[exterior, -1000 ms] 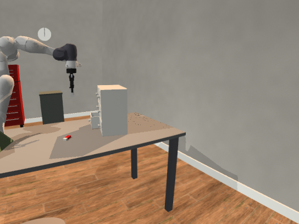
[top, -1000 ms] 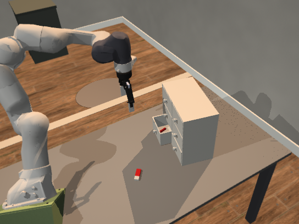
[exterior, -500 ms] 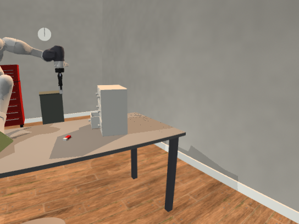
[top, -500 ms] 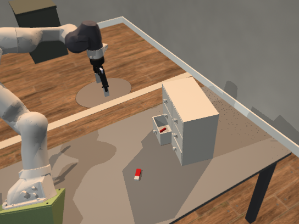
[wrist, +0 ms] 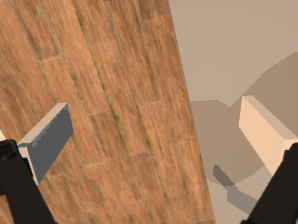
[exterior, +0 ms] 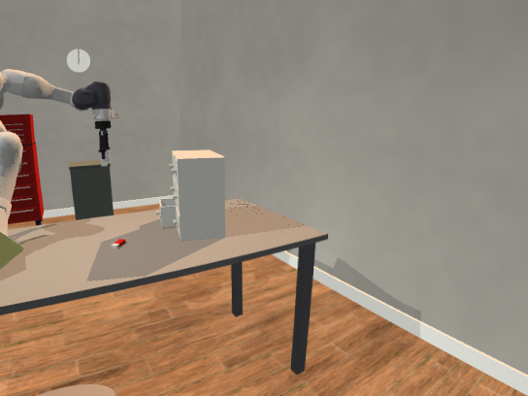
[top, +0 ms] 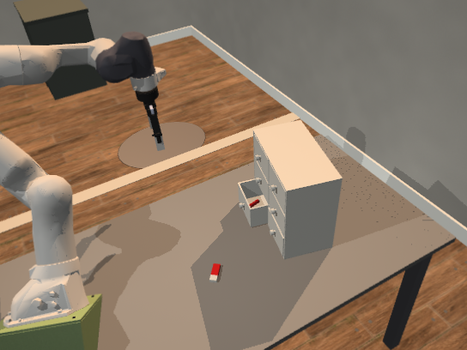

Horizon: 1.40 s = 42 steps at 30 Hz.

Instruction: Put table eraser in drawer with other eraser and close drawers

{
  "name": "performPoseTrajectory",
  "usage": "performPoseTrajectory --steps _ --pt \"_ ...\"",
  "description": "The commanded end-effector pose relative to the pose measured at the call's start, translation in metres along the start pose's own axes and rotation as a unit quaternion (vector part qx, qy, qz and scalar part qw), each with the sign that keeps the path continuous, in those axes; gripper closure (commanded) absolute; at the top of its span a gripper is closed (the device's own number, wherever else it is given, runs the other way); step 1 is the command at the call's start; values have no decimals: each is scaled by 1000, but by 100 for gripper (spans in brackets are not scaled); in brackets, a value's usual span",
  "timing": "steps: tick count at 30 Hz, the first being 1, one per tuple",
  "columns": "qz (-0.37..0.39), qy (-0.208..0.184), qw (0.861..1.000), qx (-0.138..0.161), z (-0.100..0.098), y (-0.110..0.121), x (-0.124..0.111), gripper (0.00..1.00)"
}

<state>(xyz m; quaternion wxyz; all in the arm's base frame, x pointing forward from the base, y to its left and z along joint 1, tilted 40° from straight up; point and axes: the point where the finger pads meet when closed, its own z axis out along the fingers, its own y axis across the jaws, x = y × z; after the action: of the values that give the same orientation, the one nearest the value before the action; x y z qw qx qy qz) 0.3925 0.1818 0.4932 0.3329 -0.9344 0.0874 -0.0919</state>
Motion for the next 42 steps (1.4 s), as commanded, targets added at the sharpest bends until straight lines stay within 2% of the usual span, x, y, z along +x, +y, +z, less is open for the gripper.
performPoseTrajectory --steps 1,7,14,20,22,33,37,39,42 --pt "21 19 1000 1 2 -1 4 0" --pt "21 53 998 1 9 -1 11 0" --pt "21 147 989 -1 27 0 29 0" --pt "21 244 969 -3 47 1 48 0" --pt "21 244 969 -3 47 1 48 0" --pt "20 395 919 -7 77 2 78 0" --pt "20 432 902 -8 85 2 86 0" --pt "20 432 902 -8 85 2 86 0" --pt "20 452 892 -8 90 2 91 0"
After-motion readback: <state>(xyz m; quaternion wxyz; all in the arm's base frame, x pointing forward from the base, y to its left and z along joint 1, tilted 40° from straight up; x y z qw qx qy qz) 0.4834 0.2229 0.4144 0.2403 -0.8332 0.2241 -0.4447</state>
